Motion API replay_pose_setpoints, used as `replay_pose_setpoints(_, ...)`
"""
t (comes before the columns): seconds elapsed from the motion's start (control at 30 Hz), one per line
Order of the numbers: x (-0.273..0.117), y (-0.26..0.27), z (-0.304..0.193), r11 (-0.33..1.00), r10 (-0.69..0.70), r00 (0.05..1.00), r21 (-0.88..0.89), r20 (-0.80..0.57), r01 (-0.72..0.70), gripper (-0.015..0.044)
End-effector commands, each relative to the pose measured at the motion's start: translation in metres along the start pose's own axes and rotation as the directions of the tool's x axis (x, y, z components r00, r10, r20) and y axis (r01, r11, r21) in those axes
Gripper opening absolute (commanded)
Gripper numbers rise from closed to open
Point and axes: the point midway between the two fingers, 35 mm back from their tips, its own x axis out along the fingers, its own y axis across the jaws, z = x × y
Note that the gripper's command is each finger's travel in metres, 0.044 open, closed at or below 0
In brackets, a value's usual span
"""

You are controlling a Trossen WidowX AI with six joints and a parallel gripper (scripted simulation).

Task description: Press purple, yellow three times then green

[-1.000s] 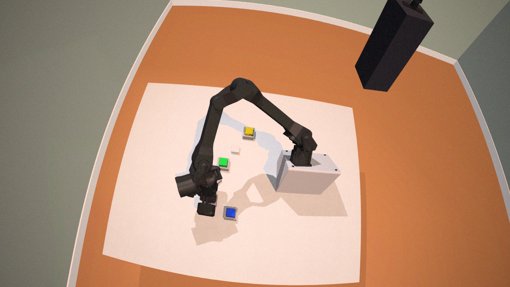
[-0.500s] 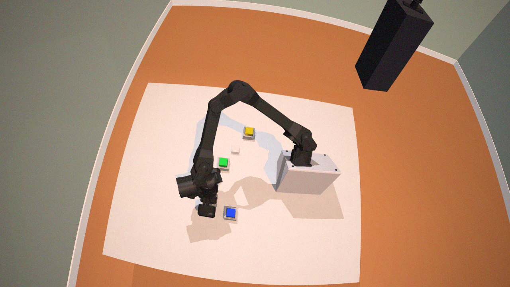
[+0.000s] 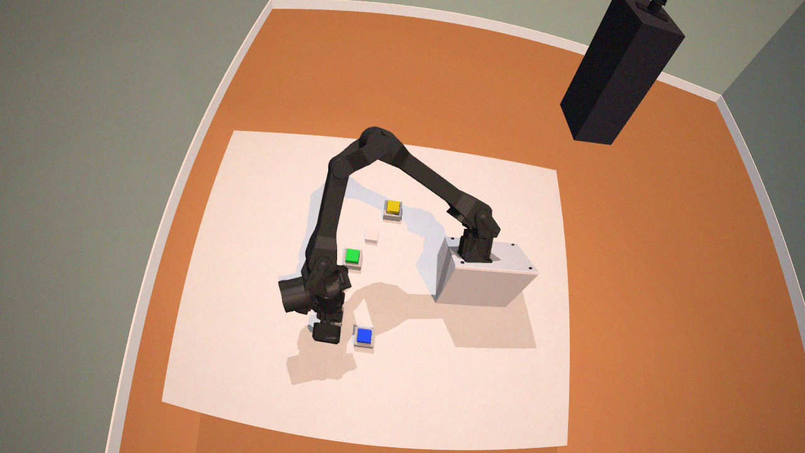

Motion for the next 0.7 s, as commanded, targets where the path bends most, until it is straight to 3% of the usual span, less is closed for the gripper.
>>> replay_pose_setpoints(0.0,0.001,-0.001,-0.001,1.000,-0.006,1.000,-0.004,-0.002,0.006,0.0020)
replay_pose_setpoints(0.13,-0.030,-0.001,0.000,1.000,-0.003,1.000,-0.004,-0.001,0.003,0.0020)
replay_pose_setpoints(0.3,-0.036,0.000,0.000,1.000,-0.003,1.000,-0.003,-0.001,0.003,0.0020)
replay_pose_setpoints(0.43,-0.091,0.000,0.000,1.000,0.000,1.000,-0.004,-0.002,0.000,0.0020)
replay_pose_setpoints(0.67,-0.098,-0.022,0.005,1.000,0.015,1.000,-0.006,-0.006,-0.015,0.0020)
